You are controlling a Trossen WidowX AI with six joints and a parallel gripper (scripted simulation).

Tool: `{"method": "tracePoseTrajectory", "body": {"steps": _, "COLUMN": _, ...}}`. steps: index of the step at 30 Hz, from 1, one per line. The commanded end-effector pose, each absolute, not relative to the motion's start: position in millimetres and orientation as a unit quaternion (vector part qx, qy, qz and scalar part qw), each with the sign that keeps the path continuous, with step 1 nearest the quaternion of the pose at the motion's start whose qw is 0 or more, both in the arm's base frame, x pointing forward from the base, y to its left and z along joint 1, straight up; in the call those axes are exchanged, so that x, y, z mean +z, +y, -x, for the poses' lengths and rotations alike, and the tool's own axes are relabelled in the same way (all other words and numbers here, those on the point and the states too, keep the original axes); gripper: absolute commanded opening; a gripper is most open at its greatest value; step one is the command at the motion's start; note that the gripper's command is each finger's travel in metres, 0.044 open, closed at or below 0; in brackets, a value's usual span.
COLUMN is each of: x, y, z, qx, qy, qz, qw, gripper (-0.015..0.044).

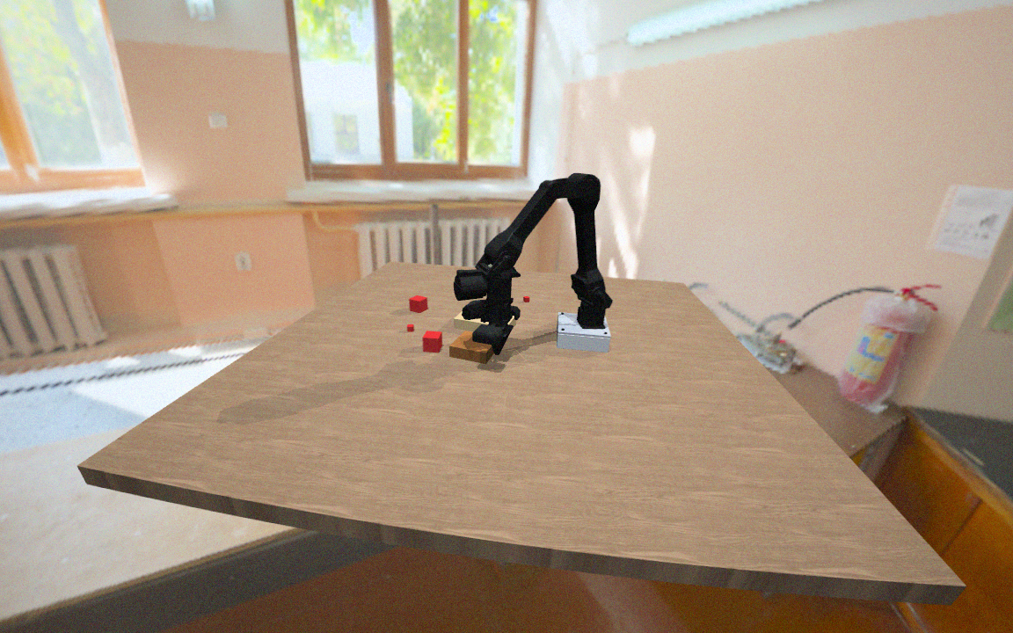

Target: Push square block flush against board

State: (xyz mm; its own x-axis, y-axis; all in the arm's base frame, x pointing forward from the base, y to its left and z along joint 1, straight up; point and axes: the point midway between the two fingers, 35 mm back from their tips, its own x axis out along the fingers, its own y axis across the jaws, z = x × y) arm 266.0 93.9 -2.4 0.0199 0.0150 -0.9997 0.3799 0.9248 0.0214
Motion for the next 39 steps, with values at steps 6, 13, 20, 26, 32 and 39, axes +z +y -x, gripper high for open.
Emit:
{"method": "tracePoseTrajectory", "body": {"steps": 6, "x": -2.4, "y": 100.2, "z": -253.3, "qx": -0.132, "qy": 0.687, "qz": -0.143, "qw": 0.7, "gripper": 0.0}}
{"method": "tracePoseTrajectory", "body": {"steps": 13, "x": -2.7, "y": 104.8, "z": -242.6, "qx": -0.132, "qy": 0.687, "qz": -0.143, "qw": 0.7, "gripper": 0.0}}
{"method": "tracePoseTrajectory", "body": {"steps": 20, "x": -3.2, "y": 108.8, "z": -232.0, "qx": -0.132, "qy": 0.687, "qz": -0.143, "qw": 0.7, "gripper": 0.0}}
{"method": "tracePoseTrajectory", "body": {"steps": 26, "x": -2.4, "y": 110.0, "z": -228.8, "qx": -0.13, "qy": 0.69, "qz": -0.143, "qw": 0.698, "gripper": 0.0}}
{"method": "tracePoseTrajectory", "body": {"steps": 32, "x": 46.2, "y": 109.8, "z": -227.9, "qx": -0.132, "qy": 0.688, "qz": -0.145, "qw": 0.699, "gripper": 0.0}}
{"method": "tracePoseTrajectory", "body": {"steps": 39, "x": 48.6, "y": 111.4, "z": -231.7, "qx": -0.12, "qy": 0.686, "qz": -0.139, "qw": 0.704, "gripper": 0.0}}
